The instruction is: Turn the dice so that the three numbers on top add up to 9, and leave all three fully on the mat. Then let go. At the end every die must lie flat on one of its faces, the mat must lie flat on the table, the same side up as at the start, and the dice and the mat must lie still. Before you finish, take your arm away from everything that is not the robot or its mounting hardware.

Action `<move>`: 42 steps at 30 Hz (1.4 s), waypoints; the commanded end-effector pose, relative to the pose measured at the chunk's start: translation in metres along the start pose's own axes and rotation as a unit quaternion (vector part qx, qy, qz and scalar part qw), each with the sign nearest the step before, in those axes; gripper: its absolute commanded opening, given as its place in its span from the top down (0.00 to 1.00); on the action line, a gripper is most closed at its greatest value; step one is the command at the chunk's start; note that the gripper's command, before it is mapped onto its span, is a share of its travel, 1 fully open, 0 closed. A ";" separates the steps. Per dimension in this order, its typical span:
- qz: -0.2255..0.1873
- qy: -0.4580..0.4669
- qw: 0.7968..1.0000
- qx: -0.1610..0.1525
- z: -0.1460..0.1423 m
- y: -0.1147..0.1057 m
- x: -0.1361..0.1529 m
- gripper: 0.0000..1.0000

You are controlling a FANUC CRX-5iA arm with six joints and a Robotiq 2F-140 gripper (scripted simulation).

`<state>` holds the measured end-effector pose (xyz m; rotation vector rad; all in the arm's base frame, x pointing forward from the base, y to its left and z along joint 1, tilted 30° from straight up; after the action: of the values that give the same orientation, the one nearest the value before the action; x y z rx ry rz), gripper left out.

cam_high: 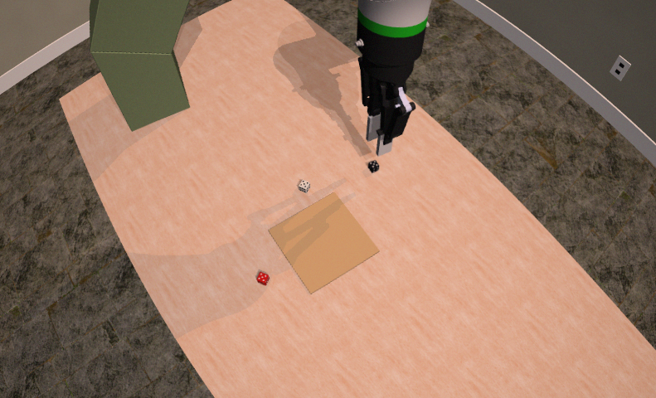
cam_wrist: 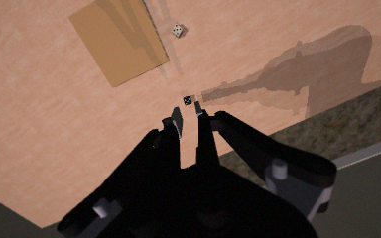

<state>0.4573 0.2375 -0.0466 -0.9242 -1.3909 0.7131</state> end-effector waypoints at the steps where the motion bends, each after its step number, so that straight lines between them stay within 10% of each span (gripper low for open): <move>1: 0.000 0.000 1.000 0.000 0.000 0.002 0.000 0.81; 42: 0.000 0.000 1.000 0.000 0.000 0.048 0.001 0.81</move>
<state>0.4622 0.2608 -0.0861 -0.9246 -1.3905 0.7133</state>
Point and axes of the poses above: the point where the finger pads meet when closed, its own y axis out along the fingers, its own z axis across the jaws, x = y × z, the point moved 9 cm from there along -y, back along the fingers, and after that the axes turned 3 degrees about -y, right-handed, at the moved point
